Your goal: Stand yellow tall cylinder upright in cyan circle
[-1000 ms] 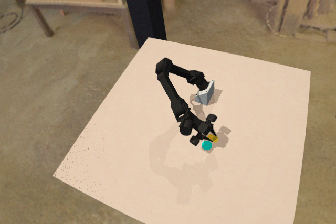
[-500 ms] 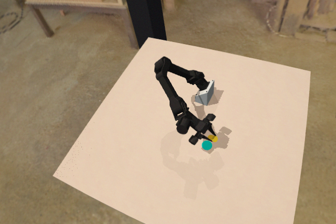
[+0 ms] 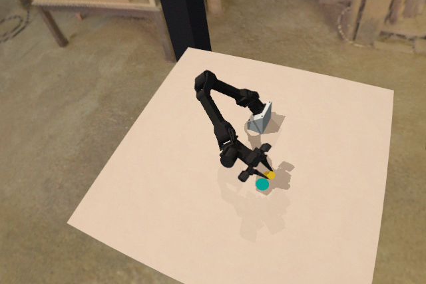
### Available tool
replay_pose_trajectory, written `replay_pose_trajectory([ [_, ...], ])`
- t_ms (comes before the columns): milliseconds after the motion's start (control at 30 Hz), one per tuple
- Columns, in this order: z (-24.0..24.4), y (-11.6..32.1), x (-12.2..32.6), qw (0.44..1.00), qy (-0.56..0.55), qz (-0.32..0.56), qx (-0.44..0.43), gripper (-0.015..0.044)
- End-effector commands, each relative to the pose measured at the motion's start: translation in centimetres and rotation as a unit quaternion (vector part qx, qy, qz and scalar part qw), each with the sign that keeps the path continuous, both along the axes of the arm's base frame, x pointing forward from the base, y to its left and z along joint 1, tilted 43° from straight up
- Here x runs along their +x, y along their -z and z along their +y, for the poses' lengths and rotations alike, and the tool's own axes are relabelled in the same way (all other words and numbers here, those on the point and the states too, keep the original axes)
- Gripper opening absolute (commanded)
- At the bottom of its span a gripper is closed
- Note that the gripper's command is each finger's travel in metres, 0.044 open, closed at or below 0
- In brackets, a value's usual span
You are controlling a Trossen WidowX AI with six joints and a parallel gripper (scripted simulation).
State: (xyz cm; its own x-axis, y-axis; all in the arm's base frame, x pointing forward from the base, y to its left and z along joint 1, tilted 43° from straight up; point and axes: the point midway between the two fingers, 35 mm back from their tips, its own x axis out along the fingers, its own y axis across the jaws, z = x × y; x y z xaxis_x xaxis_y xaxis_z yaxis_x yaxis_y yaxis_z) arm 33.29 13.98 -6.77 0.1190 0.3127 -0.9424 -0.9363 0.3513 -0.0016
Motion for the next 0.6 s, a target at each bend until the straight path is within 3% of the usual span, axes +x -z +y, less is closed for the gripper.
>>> replay_pose_trajectory([
  [0, 0.12, -0.49, 0.01, 1.000, -0.008, -0.014, 0.017, 0.0105],
  [567, -0.17, -1.43, -0.18, 0.996, -0.025, -0.055, 0.067, 0.0105],
])
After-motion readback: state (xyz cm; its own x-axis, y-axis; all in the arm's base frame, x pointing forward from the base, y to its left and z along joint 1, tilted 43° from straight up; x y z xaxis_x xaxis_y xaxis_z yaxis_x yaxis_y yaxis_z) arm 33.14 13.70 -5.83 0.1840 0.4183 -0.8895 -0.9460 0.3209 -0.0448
